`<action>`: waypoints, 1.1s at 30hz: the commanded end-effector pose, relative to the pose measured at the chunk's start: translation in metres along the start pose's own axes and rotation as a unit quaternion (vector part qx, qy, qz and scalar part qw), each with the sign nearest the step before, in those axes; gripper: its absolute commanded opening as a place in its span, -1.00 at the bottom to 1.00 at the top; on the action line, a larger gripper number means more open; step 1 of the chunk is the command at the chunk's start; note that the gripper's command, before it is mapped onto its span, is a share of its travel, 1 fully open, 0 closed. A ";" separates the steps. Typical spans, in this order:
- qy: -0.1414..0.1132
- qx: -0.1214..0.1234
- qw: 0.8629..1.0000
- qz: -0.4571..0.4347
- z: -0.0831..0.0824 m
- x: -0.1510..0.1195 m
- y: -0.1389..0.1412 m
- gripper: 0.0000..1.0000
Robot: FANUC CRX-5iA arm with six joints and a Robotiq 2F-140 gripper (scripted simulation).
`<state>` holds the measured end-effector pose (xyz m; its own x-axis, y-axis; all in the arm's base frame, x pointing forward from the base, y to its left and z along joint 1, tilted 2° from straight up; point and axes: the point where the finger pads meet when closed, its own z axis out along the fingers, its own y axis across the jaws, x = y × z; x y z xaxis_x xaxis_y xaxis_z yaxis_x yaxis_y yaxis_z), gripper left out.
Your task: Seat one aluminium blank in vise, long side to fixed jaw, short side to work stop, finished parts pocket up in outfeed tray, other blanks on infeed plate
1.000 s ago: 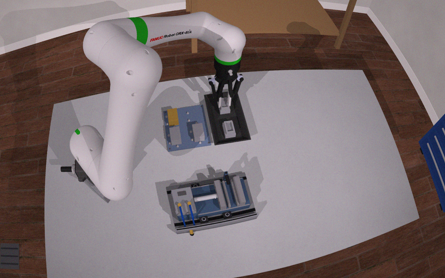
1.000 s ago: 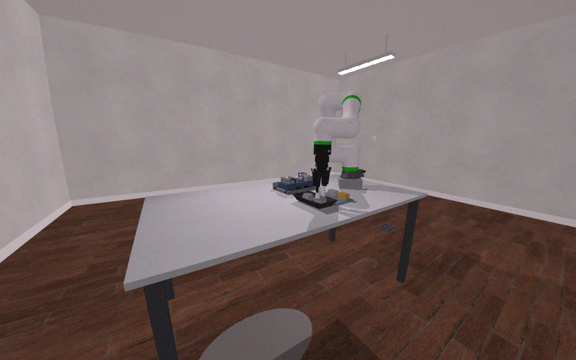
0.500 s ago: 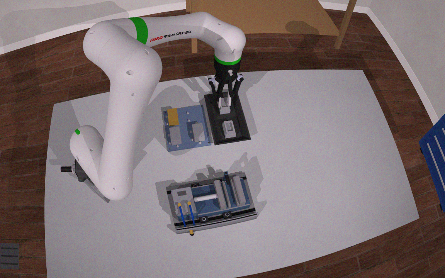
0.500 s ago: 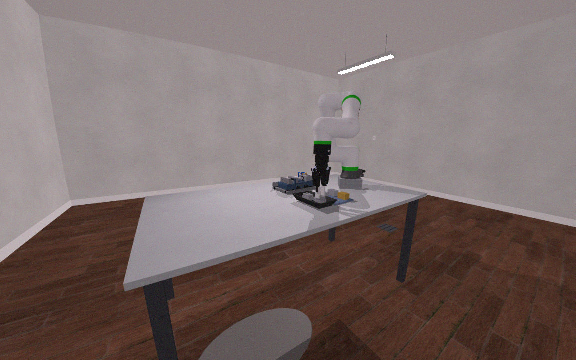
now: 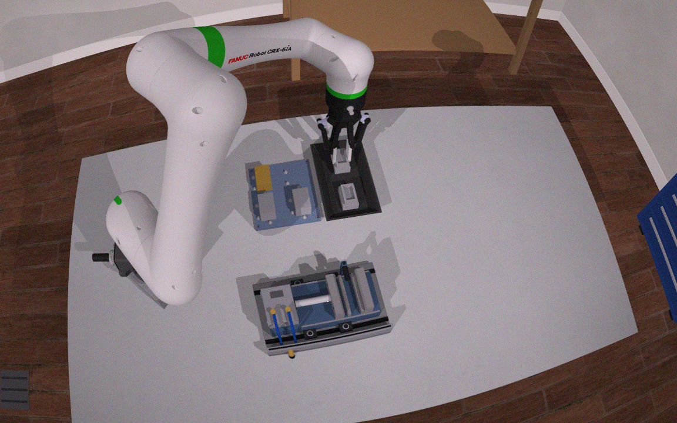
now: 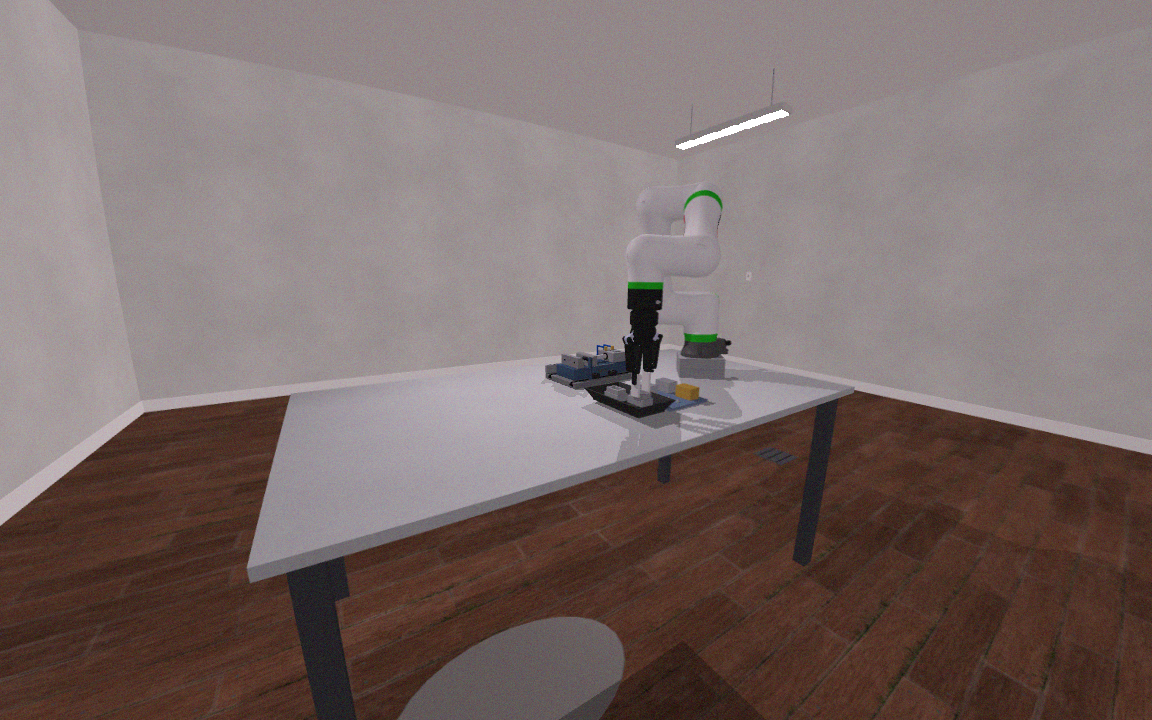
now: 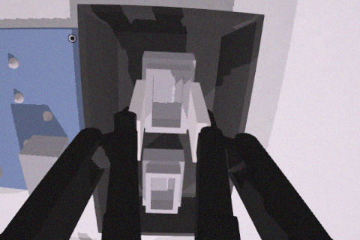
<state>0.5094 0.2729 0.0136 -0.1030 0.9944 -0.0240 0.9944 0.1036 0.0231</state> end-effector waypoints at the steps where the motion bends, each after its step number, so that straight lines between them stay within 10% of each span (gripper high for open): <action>1: 0.000 0.000 1.000 0.000 0.000 0.000 0.000 -1.00; 33: 0.000 0.000 1.000 0.000 0.008 0.000 0.000 -1.00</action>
<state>0.5096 0.2727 0.0065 -0.1030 0.9944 -0.0240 0.9944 0.1035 0.0231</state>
